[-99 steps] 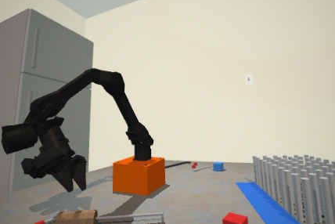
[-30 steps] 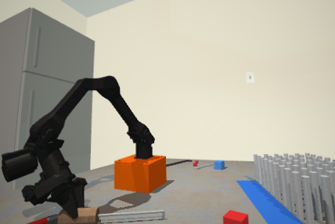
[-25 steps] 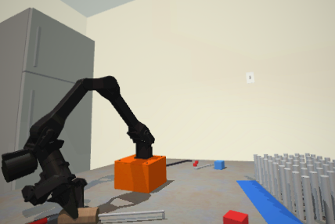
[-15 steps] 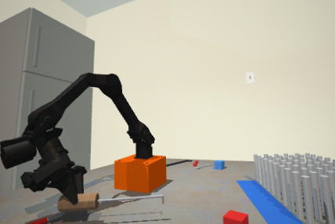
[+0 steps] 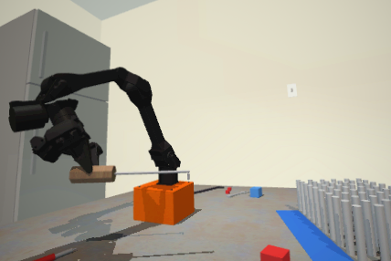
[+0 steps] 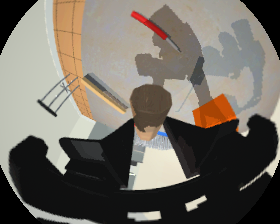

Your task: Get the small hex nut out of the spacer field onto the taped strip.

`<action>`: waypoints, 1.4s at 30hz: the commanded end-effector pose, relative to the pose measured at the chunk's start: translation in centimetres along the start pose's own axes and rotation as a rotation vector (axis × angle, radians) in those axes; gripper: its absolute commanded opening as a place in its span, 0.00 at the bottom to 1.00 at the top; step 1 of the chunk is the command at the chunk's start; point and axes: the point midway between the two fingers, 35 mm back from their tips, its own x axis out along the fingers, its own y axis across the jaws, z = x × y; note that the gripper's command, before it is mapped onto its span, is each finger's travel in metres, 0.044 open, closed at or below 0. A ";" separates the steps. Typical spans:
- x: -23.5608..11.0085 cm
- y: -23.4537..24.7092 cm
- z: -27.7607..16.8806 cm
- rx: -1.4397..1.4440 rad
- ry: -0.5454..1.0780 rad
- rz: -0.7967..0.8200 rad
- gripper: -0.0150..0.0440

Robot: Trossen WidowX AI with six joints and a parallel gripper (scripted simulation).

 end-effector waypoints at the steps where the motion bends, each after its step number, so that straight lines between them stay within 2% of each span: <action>1: -0.4 -0.1 -0.5 0.006 0.005 -0.010 0.25; 21: 5.3 1.6 -9.5 0.040 -0.105 -0.103 0.25; 42: 10.4 -0.1 -19.1 0.078 -0.180 -0.068 0.25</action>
